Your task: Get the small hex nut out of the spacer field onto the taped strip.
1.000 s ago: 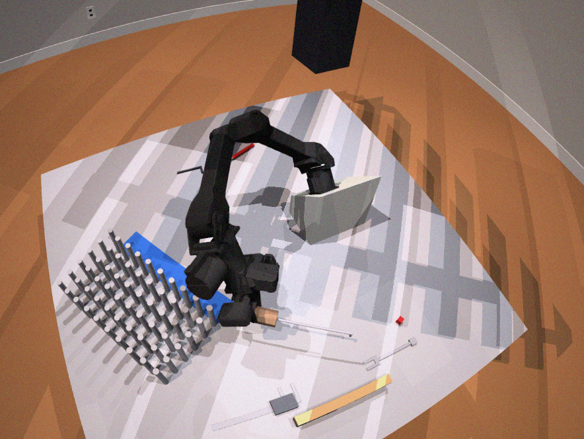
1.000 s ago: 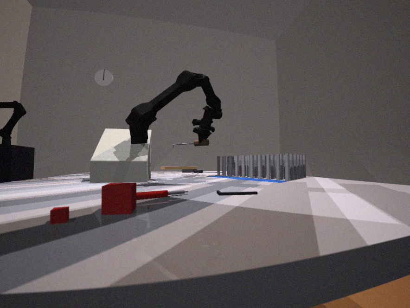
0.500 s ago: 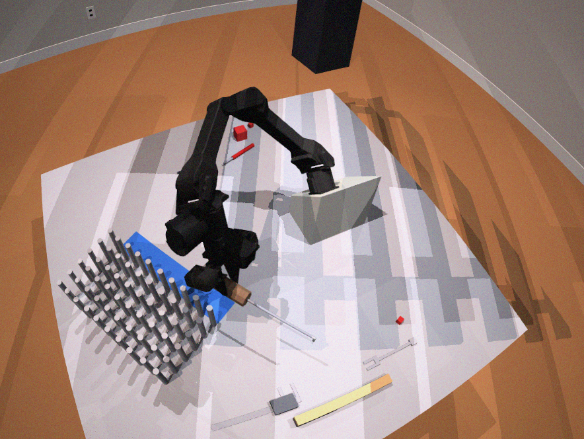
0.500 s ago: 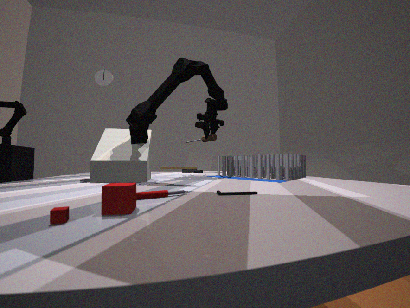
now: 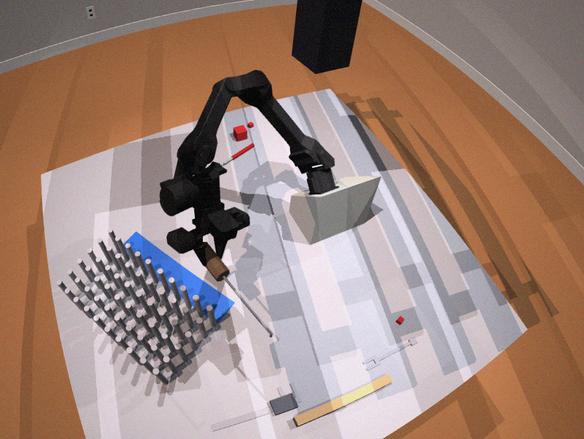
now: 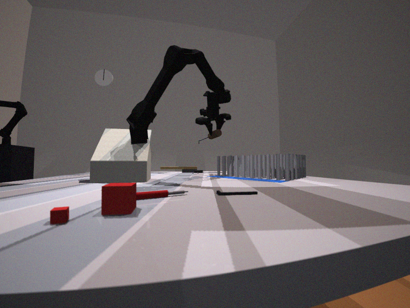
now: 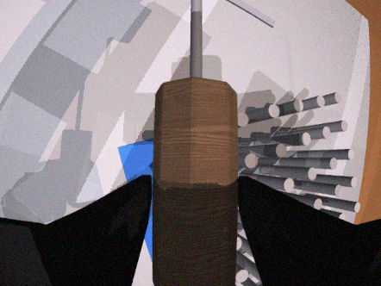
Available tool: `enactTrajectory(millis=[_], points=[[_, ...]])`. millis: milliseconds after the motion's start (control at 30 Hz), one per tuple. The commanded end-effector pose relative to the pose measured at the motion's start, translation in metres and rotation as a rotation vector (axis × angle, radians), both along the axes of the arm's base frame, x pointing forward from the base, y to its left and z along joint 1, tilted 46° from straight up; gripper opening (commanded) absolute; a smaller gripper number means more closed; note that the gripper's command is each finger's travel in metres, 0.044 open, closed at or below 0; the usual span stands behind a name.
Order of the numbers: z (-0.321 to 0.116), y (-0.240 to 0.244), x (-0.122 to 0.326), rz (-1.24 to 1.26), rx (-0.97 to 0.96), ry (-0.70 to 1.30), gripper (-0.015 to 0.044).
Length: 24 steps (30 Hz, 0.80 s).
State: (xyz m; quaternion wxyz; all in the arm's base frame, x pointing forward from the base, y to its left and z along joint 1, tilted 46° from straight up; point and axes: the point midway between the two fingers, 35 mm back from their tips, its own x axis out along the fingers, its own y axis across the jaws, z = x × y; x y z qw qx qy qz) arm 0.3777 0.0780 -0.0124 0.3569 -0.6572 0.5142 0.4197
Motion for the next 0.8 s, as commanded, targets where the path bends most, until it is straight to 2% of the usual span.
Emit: enactTrajectory(millis=[0, 767], points=[[0.016, -0.013, -0.002, -0.067, -0.011, -0.074, 0.0000], [0.088, -0.091, -0.037, -0.457, -0.059, -0.484, 0.0000]])
